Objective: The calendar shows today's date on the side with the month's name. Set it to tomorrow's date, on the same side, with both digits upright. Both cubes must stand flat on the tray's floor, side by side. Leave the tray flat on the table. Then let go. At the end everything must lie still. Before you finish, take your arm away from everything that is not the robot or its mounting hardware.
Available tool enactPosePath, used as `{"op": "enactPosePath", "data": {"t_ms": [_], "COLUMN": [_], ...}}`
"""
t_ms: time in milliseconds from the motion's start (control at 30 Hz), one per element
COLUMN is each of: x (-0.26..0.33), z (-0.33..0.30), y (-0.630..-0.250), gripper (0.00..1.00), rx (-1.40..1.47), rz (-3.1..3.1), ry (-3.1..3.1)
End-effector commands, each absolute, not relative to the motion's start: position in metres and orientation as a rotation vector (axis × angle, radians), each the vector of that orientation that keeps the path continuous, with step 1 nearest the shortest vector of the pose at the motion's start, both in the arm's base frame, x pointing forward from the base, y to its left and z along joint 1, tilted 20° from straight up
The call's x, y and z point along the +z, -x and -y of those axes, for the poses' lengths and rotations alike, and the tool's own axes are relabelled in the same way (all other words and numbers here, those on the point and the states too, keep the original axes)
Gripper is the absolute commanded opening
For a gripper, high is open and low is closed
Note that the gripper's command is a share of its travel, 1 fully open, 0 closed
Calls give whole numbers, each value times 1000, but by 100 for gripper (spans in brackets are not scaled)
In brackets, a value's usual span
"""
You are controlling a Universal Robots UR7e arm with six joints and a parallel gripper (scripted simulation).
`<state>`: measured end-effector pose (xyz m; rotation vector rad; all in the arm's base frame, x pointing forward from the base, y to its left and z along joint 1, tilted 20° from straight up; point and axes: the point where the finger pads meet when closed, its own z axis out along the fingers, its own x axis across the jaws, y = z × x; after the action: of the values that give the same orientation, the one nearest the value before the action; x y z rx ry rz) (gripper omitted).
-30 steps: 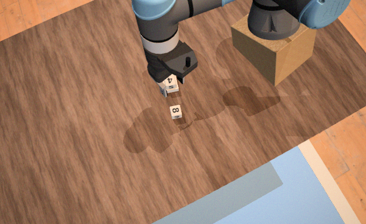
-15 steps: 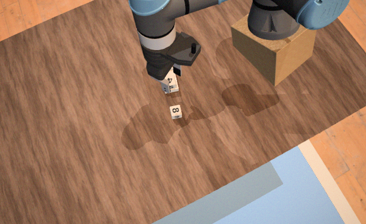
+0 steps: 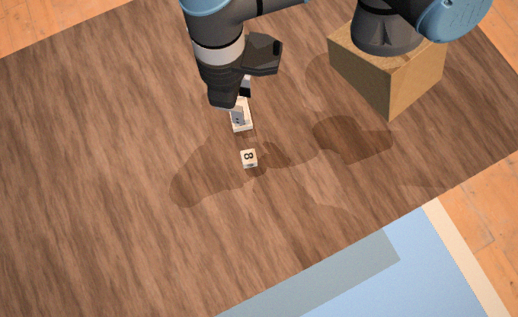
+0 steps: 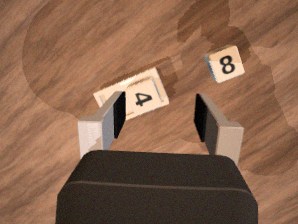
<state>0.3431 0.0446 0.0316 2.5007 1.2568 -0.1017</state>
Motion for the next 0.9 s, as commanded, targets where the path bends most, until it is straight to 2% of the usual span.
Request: {"op": "enactPosePath", "data": {"t_ms": [0,867], "x": [33,38], "z": [-38,-23], "y": [-340,-339], "gripper": [100,100], "rx": [-128,-191], "rz": [-1434,-1755], "ry": [-2416,-2208]}}
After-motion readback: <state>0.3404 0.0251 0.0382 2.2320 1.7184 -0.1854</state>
